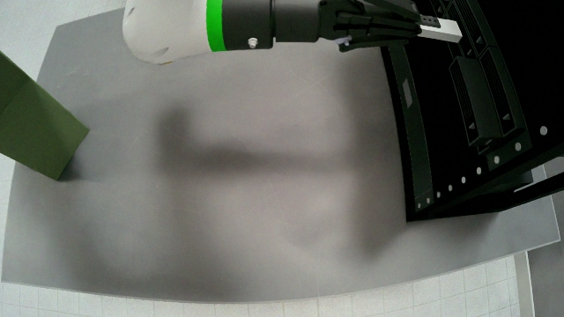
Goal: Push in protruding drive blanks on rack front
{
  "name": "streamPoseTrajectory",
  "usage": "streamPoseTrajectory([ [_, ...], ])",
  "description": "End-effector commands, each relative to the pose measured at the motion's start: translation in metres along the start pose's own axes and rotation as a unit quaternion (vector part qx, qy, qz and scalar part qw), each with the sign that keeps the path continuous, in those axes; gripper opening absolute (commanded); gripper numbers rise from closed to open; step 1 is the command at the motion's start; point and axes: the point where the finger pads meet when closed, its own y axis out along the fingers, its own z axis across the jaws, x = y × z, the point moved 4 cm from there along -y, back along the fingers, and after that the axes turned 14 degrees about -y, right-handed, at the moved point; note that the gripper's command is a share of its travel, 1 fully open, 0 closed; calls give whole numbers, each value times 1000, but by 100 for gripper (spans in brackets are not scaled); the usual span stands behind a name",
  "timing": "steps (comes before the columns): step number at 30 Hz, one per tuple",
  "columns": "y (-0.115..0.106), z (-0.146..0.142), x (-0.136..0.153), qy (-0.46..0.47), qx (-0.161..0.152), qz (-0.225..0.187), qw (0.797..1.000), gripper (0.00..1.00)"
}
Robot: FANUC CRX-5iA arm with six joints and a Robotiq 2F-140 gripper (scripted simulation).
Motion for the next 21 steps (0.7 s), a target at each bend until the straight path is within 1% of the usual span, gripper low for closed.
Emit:
streamPoseTrajectory([
  [1, -9, -1, 0, 0, 0, 0, 1000, 10],
  [2, -9, -1, 0, 0, 0, 0, 1000, 10],
  [10, -55, -1, 0, 0, 0, 0, 1000, 10],
  [13, -68, -1, 0, 0, 0, 0, 1000, 10],
  [16, -74, -1, 0, 0, 0, 0, 1000, 10],
  [21, -75, -1, 0, 0, 0, 0, 1000, 10],
])
